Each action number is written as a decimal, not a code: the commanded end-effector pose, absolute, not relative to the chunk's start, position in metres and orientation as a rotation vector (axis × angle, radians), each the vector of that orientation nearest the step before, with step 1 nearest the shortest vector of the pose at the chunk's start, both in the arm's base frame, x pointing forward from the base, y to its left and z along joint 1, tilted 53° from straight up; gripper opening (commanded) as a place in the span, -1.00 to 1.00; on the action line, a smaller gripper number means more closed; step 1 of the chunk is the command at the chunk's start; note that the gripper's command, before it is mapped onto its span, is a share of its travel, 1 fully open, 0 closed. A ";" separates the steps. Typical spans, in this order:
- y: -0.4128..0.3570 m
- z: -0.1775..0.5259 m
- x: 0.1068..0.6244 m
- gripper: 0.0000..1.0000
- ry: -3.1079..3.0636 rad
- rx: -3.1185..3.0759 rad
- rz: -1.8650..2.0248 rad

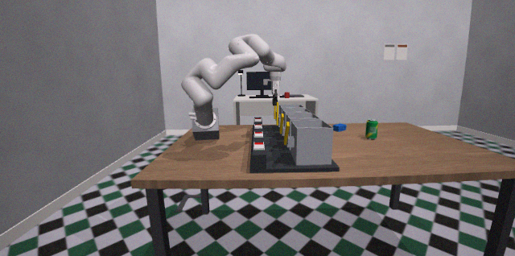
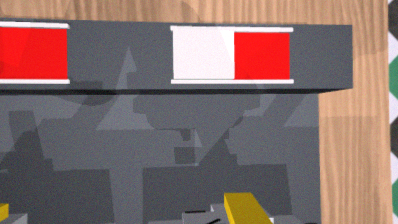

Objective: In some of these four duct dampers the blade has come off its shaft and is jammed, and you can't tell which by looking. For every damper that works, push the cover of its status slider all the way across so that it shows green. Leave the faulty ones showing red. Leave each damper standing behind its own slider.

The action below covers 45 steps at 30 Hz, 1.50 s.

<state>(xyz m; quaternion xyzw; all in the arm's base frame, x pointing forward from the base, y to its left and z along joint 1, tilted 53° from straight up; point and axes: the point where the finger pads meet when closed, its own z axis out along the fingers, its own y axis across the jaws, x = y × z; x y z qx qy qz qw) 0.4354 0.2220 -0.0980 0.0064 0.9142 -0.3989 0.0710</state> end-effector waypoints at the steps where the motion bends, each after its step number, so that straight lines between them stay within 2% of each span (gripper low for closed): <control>1: 0.220 -0.101 0.437 -0.22 2.748 0.019 -1.193; 26: 0.216 -0.104 0.438 -0.22 2.748 0.019 -1.193; 27: 0.216 -0.104 0.438 -0.62 2.748 0.019 -1.193; 45: 0.216 -0.104 0.438 -0.62 2.748 0.019 -1.193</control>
